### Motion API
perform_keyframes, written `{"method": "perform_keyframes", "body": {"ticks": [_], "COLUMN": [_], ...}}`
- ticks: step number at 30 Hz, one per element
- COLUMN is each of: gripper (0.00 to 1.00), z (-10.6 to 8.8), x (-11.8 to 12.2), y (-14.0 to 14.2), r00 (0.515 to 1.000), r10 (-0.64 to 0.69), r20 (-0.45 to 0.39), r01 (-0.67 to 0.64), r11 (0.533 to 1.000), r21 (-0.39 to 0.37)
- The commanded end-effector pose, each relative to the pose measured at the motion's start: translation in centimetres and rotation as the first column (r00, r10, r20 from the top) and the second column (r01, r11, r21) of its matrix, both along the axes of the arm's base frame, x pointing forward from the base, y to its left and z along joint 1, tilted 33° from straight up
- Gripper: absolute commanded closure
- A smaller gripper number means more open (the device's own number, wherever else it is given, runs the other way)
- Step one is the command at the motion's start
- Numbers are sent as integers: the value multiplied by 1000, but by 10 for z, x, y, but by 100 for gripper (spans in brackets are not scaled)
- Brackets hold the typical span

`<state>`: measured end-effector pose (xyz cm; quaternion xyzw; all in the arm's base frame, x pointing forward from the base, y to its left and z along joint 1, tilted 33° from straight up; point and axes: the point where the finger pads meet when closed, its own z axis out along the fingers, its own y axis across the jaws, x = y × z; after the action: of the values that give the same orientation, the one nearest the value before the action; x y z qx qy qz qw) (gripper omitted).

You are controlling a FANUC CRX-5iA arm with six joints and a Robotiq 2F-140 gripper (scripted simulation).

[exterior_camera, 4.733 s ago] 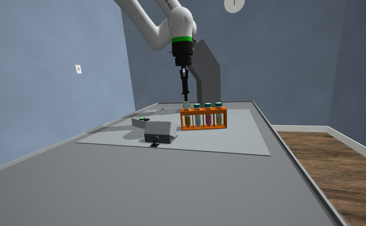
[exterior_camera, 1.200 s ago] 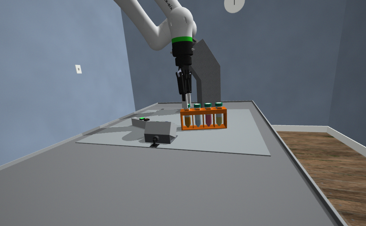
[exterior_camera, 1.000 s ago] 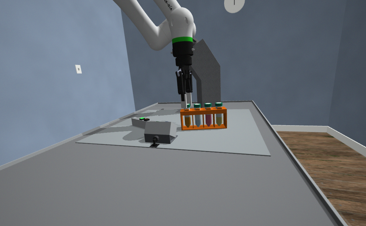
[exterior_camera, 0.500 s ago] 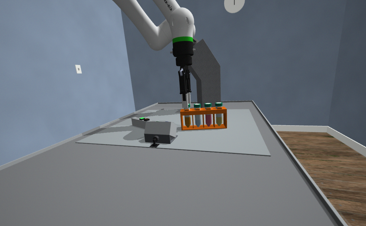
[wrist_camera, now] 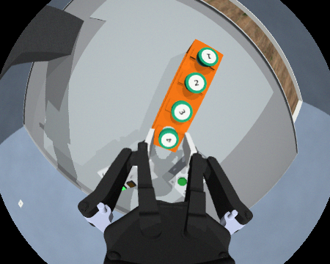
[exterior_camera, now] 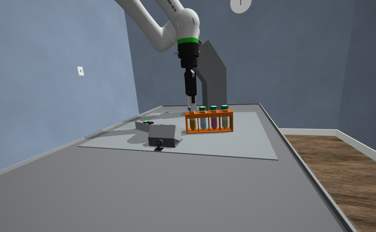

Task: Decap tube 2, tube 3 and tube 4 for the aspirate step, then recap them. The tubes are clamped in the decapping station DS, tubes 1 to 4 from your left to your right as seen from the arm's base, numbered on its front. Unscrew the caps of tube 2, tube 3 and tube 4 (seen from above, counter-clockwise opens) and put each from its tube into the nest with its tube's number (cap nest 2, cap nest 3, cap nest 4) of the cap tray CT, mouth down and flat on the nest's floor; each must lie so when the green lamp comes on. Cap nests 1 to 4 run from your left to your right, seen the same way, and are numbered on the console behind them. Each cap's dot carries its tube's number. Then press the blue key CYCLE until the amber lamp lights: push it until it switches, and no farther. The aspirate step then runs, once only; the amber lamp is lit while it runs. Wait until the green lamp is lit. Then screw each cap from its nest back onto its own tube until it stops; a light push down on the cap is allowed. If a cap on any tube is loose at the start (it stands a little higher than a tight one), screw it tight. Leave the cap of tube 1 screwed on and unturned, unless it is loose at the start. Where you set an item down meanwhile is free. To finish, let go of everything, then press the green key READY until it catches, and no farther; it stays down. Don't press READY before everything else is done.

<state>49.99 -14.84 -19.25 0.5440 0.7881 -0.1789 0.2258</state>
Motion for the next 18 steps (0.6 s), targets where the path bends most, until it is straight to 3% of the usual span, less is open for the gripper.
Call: {"method": "perform_keyframes", "body": {"ticks": [1,10,11,18], "gripper": [65,65,100,100], "z": [0,0,0,0], "x": [0,0,0,0], "y": [0,0,0,0], "r00": [975,975,975,975], "r10": [171,171,171,171], "r20": [-143,-143,-143,-143], "r01": [-175,-175,-175,-175], "r11": [984,984,984,984], "r21": [-15,-15,-15,-15]}}
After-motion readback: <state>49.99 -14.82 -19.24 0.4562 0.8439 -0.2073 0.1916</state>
